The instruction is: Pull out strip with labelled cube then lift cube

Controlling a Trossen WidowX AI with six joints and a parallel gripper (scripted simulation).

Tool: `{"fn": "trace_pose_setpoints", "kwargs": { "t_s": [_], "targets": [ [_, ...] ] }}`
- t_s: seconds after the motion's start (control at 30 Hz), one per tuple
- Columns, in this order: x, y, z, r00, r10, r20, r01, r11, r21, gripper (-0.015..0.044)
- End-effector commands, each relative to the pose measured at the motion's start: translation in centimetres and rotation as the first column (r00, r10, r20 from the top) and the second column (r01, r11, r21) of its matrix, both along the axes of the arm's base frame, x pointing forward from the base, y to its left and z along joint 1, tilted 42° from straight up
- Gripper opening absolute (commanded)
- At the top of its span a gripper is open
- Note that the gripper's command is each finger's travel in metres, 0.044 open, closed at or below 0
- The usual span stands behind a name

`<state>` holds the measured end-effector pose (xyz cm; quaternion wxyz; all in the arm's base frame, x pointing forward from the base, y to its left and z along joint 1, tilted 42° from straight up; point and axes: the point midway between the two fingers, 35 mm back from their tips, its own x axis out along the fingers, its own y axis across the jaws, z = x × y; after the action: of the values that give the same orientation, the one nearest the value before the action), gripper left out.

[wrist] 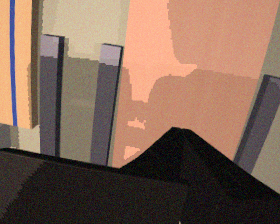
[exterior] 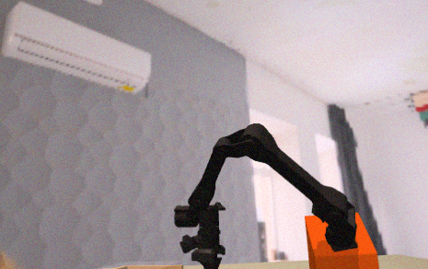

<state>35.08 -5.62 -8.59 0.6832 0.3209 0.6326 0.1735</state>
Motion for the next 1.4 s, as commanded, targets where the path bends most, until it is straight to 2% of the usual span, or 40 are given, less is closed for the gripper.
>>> {"fn": "trace_pose_setpoints", "kwargs": {
  "t_s": [0.0, 1.37],
  "targets": [
    [-1.1, 0.5, -0.2, 1.000, 0.005, -0.014, -0.005, 1.000, 0.010, 0.0000],
    [-7.2, 2.1, -0.2, 1.000, 0.005, -0.018, -0.005, 1.000, 0.011, 0.0000]
  ]
}}
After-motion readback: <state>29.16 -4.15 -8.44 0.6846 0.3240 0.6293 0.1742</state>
